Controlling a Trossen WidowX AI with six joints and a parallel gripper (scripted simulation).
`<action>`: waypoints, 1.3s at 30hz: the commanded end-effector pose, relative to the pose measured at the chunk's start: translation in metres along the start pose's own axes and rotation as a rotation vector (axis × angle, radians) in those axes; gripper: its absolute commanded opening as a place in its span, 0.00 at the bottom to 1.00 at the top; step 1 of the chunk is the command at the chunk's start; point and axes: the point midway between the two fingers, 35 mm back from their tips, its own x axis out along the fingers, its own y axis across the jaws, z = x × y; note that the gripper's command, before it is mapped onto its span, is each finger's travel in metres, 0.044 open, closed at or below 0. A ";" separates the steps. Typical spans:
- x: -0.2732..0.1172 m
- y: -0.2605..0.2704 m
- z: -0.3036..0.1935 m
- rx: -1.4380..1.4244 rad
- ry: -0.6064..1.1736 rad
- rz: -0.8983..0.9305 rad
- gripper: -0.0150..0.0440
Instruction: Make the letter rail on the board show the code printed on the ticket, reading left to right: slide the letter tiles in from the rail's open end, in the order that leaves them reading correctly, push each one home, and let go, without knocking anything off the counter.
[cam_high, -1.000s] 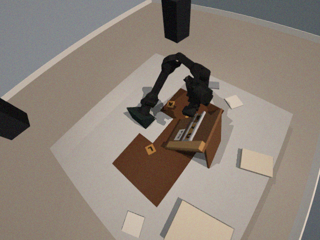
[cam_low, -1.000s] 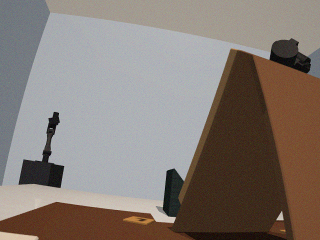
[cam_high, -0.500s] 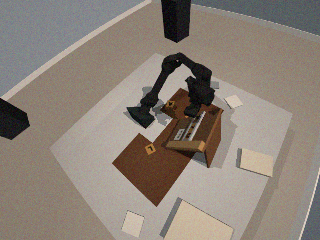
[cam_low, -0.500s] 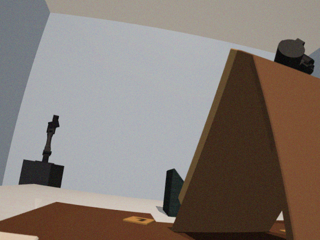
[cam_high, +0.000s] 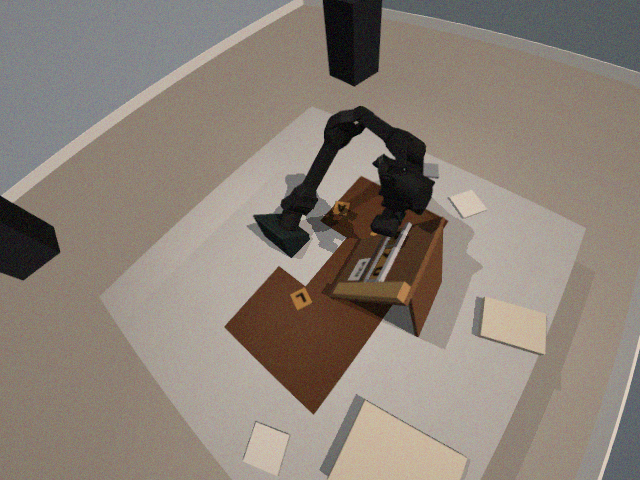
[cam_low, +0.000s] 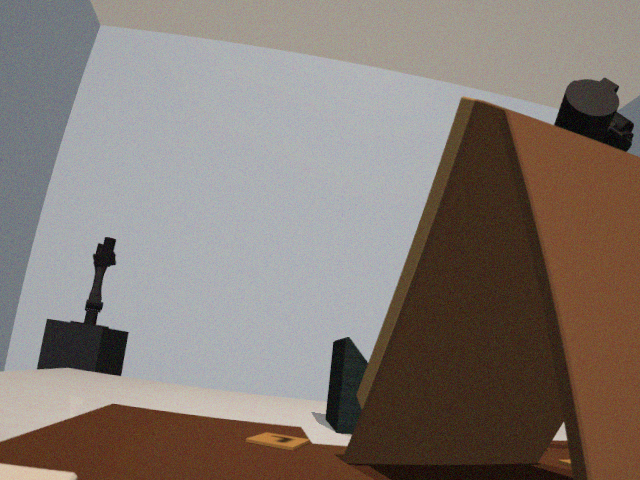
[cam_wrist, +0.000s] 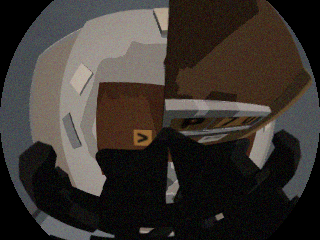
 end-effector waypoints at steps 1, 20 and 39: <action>0.002 0.001 0.002 -0.001 0.002 -0.001 0.25; 0.007 0.002 0.006 -0.002 0.001 -0.001 0.25; 0.006 -0.006 0.004 -0.002 0.001 -0.001 0.25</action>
